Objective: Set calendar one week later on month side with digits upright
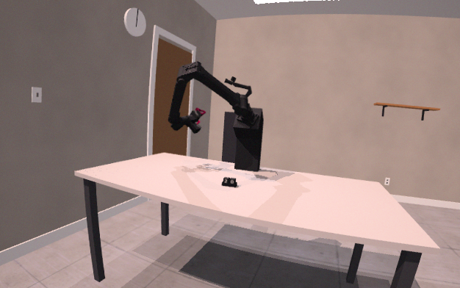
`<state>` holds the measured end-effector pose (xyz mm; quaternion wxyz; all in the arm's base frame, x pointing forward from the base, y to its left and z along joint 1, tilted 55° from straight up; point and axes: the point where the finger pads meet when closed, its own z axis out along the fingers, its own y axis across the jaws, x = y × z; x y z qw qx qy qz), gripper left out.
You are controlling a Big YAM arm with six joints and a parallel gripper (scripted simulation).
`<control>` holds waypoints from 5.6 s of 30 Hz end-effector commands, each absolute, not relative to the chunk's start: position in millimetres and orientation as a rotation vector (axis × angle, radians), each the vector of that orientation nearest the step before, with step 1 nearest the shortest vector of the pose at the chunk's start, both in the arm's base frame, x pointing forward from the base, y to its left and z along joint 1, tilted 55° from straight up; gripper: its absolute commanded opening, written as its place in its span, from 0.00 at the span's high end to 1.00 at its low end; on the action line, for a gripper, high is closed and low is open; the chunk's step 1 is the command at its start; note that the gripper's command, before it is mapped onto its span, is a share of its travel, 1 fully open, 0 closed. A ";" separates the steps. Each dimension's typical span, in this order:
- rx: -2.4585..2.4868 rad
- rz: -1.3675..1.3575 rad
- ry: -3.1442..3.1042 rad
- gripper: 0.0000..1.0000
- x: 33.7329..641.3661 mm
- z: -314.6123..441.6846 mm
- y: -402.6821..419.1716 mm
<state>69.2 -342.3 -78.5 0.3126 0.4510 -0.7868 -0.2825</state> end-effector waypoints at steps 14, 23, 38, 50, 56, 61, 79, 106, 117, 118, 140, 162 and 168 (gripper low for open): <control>1.184 -0.743 -2.080 0.00 67.7 -77.2 -343.5; 1.163 -0.645 -2.116 0.00 84.0 -67.6 -342.9; 0.986 -0.077 -2.421 0.00 187.0 -25.0 -300.9; 0.868 0.327 -2.748 0.00 265.3 14.0 -236.3; 0.818 0.480 -2.955 0.00 299.5 36.5 -192.0; 0.784 0.556 -3.147 0.00 322.6 56.7 -150.1; 0.729 0.261 -3.833 0.00 344.9 126.4 7.1; 0.741 -0.270 -4.046 0.00 328.4 157.9 78.2; 0.872 -0.199 -4.021 0.00 330.5 155.9 78.9; 0.872 -0.199 -4.021 0.00 330.5 155.9 78.9; 2.080 0.489 -3.499 0.00 350.9 146.1 86.5; 2.871 1.033 -2.537 0.00 364.2 125.2 92.1; 2.999 1.146 -2.261 0.00 369.3 122.6 93.5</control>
